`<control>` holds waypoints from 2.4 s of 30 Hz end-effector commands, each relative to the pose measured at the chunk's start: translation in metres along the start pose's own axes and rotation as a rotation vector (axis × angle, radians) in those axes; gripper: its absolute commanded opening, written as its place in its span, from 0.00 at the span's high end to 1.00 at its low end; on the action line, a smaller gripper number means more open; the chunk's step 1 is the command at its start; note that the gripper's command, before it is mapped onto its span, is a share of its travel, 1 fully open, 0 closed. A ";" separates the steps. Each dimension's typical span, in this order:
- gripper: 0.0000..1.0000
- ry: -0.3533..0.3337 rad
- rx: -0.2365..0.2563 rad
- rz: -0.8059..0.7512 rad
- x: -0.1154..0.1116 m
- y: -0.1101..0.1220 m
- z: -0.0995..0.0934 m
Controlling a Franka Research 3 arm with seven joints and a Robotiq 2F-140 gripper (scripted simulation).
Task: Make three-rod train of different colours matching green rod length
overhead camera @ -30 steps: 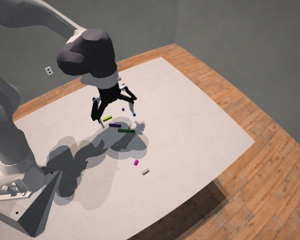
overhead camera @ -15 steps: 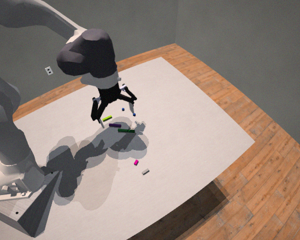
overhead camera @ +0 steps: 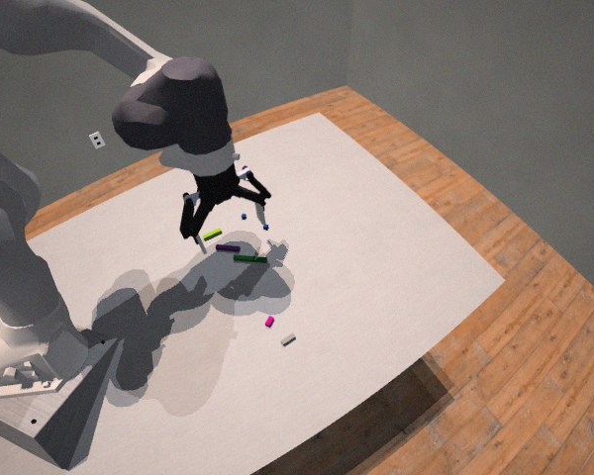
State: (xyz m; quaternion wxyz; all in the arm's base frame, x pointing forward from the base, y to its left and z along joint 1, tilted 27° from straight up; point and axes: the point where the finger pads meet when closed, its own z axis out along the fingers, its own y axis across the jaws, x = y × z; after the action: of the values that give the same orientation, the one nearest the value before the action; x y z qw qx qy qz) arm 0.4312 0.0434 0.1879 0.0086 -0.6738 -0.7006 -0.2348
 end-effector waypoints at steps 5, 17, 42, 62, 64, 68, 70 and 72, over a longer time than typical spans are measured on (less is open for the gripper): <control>0.00 0.001 0.002 0.004 0.001 -0.001 0.000; 0.00 0.001 0.002 0.004 0.001 -0.001 0.000; 0.00 0.001 0.002 0.004 0.001 -0.001 0.000; 0.00 0.002 0.001 -0.307 0.001 0.002 0.000; 0.00 0.002 0.001 -0.343 0.001 0.002 0.000; 0.00 0.002 0.001 -0.415 0.001 0.002 0.000; 0.00 0.002 0.001 -0.415 0.001 0.002 0.000; 0.00 0.003 0.001 -0.479 0.001 0.003 0.000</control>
State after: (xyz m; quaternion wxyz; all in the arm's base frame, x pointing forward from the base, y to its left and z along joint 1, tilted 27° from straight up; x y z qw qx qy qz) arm 0.4320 0.0467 0.1891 -0.0278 -0.5501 -0.8029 -0.2281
